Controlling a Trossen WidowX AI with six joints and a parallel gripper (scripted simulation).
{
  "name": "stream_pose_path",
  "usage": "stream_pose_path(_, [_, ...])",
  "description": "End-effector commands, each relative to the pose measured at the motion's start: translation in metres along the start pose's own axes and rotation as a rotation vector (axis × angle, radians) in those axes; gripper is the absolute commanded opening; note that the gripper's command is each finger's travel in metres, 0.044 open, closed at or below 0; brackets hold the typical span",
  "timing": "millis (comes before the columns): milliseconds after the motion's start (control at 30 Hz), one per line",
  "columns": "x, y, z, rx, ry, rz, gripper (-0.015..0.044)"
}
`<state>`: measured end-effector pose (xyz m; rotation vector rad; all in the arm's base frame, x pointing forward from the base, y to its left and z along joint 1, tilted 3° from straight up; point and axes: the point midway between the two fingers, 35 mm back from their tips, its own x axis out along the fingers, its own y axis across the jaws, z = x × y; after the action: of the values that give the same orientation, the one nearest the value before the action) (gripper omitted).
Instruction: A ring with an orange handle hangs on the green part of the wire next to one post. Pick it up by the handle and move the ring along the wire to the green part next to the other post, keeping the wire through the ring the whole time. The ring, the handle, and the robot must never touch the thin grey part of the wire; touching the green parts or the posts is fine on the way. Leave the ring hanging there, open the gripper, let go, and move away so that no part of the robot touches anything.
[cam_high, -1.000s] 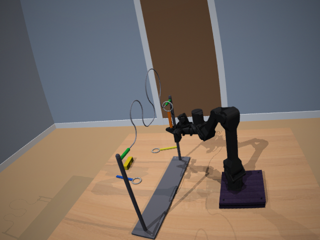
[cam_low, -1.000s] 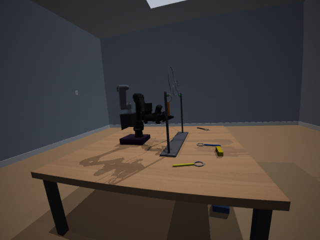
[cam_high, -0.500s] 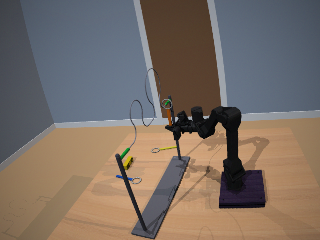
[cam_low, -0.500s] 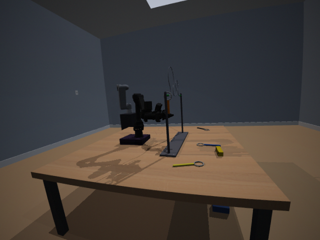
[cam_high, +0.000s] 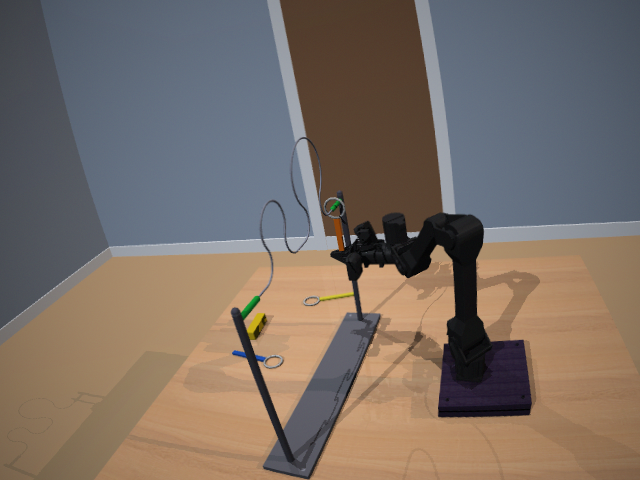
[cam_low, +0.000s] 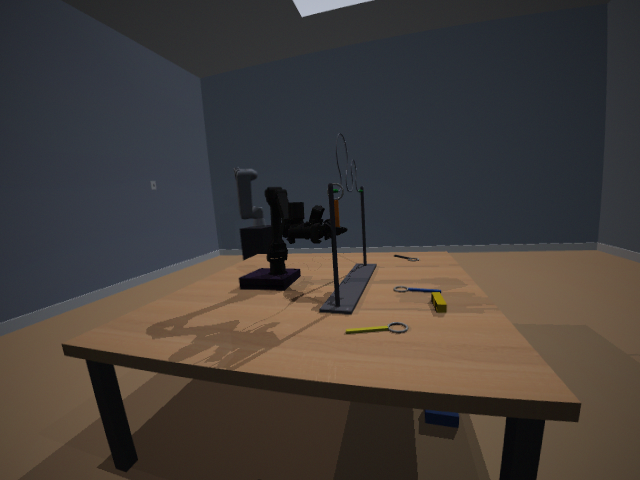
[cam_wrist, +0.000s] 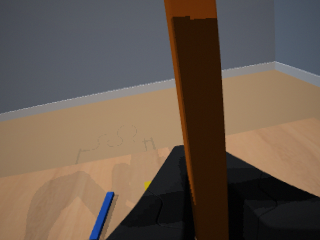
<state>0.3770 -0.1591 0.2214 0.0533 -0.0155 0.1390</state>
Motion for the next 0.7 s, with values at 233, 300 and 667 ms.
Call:
stream_pose_path(233, [0.001,0.001,0.003,-0.011,-0.005,-0.005,-0.015])
stream_pose_path(300, [0.001,0.003,0.003,-0.011,-0.005,-0.005,-0.015])
stream_pose_path(667, [0.001,0.014,0.003,-0.008,-0.004,-0.005,-0.015])
